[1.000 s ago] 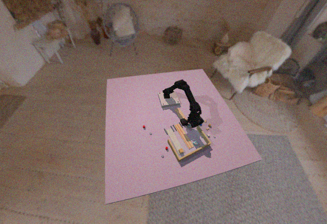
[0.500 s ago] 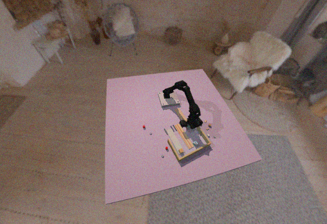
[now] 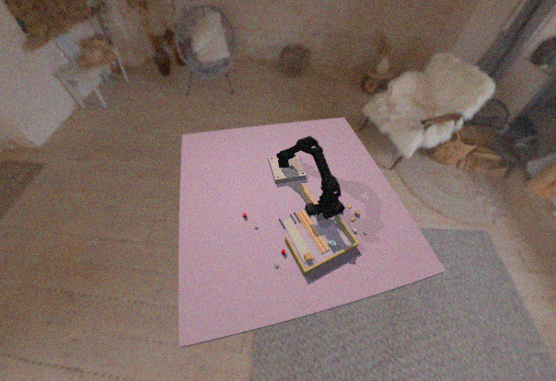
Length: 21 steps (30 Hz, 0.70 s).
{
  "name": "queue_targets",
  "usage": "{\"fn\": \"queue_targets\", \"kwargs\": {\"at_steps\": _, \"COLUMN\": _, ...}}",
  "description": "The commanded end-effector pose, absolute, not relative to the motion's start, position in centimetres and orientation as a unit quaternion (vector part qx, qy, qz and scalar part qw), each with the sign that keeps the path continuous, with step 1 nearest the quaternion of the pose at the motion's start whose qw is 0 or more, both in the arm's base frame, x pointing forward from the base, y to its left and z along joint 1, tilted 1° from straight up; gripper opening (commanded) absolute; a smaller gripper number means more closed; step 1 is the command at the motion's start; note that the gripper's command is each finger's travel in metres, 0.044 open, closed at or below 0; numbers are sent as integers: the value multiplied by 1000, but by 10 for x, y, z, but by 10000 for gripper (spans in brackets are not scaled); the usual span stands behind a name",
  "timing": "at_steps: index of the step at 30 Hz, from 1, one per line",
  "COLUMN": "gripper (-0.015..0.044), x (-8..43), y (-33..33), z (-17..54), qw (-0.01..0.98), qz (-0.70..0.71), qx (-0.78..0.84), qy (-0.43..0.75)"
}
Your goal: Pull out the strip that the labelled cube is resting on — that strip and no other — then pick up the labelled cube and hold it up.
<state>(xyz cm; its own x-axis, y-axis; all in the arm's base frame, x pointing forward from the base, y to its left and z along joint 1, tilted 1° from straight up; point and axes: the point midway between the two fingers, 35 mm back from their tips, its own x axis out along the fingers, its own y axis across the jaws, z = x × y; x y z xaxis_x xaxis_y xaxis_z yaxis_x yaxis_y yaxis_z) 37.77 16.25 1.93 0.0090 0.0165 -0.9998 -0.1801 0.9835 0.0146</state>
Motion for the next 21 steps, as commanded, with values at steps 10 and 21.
{"fn": "queue_targets", "kwargs": {"at_steps": 10, "gripper": 0, "x": 338, "y": 145, "z": 51, "qw": 708, "qz": 70, "qx": -59, "qy": 701}}
{"fn": "queue_targets", "kwargs": {"at_steps": 21, "gripper": 0, "x": 311, "y": 133, "z": 59, "qw": 707, "qz": 71, "qx": -59, "qy": 701}}
